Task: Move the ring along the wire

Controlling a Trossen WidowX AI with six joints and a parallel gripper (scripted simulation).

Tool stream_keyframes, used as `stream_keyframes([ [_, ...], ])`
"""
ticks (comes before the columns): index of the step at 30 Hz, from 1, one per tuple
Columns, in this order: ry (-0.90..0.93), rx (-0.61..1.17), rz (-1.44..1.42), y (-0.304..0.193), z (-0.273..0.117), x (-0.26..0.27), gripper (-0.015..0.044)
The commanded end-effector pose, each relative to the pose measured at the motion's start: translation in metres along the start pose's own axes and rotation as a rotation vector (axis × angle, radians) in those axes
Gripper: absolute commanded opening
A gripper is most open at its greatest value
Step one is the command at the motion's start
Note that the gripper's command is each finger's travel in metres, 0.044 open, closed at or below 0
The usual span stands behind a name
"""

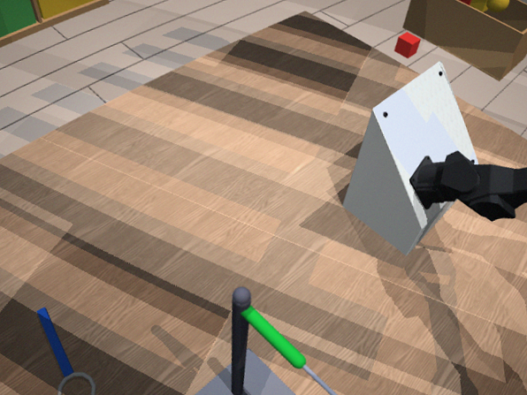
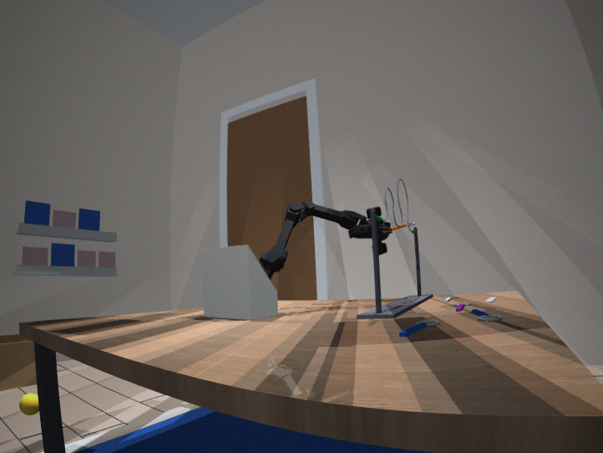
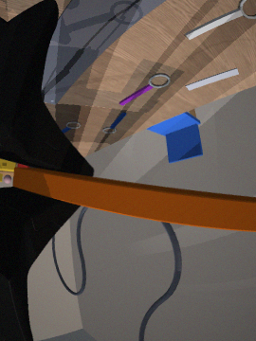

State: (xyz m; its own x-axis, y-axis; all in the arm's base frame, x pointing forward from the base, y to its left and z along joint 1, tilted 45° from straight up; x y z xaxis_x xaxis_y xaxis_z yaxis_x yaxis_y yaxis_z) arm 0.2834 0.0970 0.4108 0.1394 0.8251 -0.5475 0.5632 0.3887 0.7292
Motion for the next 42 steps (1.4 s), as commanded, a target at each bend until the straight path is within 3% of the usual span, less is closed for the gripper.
stream_keyframes([
  [1,-0.031,-0.005,-0.029,-0.001,-0.003,-0.009,-0.0150],
  [42,-0.201,0.005,-0.338,0.002,-0.006,-0.045,-0.0150],
])
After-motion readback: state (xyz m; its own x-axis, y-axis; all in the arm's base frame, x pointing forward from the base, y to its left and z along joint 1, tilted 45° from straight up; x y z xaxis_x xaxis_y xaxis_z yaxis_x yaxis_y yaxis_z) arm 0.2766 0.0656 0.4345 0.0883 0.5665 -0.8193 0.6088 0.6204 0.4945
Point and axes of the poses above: the point midway between the two fingers, 35 mm back from their tips, its own z axis out along the fingers, its own x axis across the jaws, y = z × x, the point moved 10 cm from there along -z, back along the fingers, and after that the axes turned 5 degrees about -z, right-handed, at the moved point
